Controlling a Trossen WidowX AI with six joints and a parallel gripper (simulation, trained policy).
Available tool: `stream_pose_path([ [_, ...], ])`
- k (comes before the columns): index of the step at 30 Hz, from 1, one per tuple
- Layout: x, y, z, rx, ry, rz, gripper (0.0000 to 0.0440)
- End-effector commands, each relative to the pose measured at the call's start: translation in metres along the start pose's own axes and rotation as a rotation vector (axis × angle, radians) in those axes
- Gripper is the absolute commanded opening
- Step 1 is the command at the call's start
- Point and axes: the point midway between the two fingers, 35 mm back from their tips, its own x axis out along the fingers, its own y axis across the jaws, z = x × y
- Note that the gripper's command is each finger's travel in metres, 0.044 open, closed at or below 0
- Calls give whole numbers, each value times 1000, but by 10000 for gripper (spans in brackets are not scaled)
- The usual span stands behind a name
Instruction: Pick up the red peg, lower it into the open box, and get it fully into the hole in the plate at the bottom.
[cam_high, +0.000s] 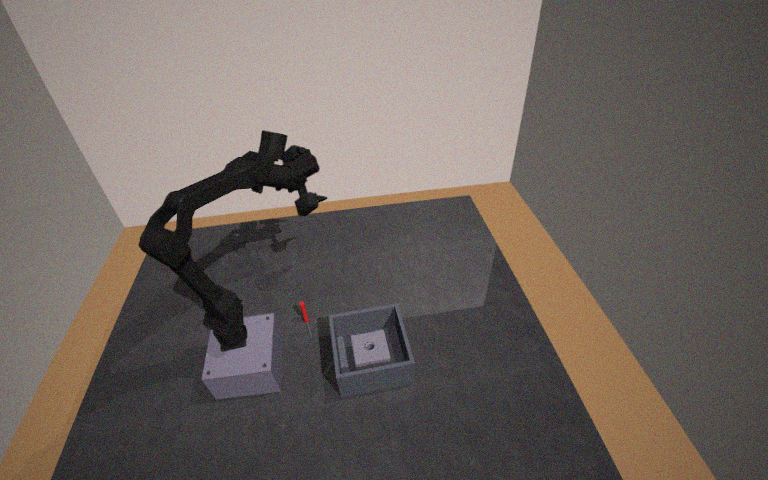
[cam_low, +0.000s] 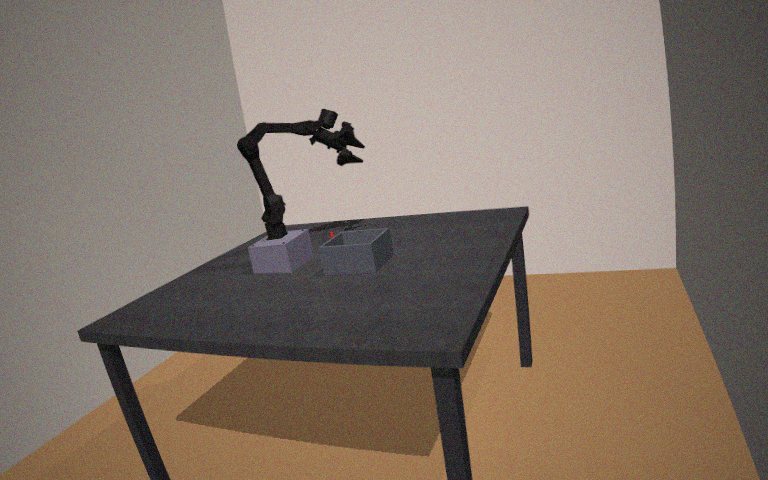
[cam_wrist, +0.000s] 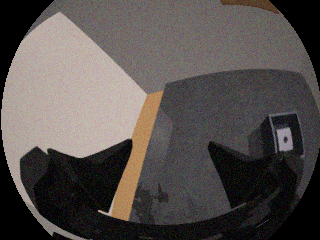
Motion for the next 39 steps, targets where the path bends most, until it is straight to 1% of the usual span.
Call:
stream_pose_path([
  [1, -16, -21, 7, 72, 61, -70, 440],
  [8, -37, -71, 0, 194, 179, -253, 440],
  [15, -47, -120, -24, 292, 297, -447, 440],
  [20, -54, -147, -43, 353, 379, -575, 440],
  [29, -60, -181, -74, 426, 501, -769, 440],
  [39, -59, -204, -101, 464, 600, -934, 440],
])
